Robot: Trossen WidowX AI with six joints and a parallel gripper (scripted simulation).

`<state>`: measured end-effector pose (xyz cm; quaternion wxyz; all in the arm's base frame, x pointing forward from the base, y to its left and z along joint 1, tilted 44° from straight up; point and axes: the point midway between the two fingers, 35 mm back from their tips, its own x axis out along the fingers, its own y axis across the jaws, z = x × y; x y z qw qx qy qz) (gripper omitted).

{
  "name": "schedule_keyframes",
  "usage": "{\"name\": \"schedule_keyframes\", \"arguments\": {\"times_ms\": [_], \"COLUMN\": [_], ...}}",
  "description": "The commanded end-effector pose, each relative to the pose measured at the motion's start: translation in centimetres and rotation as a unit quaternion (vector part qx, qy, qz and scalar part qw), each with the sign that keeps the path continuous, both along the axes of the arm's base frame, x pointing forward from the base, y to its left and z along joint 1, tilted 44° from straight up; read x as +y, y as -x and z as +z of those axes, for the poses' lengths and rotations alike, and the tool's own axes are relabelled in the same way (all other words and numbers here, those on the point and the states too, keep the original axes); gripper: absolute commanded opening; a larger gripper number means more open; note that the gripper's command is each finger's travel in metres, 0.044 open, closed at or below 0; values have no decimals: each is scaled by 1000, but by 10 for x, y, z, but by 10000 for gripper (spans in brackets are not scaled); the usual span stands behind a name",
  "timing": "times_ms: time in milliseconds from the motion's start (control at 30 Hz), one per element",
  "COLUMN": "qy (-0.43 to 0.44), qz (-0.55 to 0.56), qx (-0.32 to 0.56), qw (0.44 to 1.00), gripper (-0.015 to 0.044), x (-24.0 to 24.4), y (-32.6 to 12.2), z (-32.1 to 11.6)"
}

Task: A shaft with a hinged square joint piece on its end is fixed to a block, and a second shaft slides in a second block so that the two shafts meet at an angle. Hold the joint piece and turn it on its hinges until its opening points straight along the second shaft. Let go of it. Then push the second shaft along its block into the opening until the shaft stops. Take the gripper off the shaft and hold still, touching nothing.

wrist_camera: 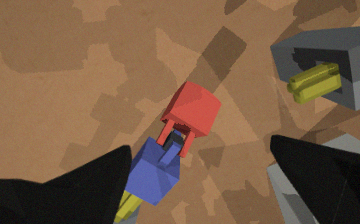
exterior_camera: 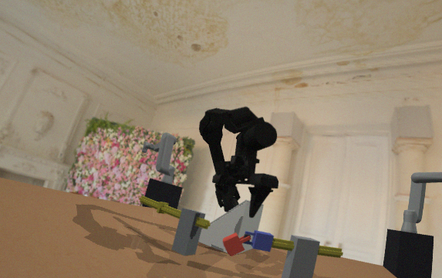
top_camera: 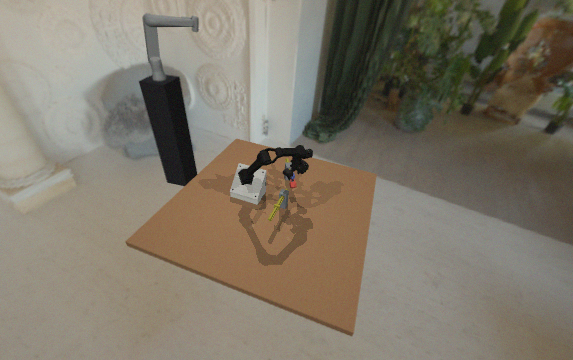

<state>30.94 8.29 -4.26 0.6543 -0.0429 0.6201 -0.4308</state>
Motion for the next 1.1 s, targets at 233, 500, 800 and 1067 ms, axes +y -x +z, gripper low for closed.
{"name": "schedule_keyframes", "arguments": {"times_ms": [233, 500, 800, 1067], "qy": [-15, -20, -21, -19], "qz": [-156, -270, -279, -279], "qx": [-93, -154, -159, -160], "qw": [983, 950, 947, 947], "gripper": [440, 440, 440, 440], "x": [-7, -12, -20, -60], "y": [-1, -2, -3, 3], "z": [-4, -6, -14, -56]}}
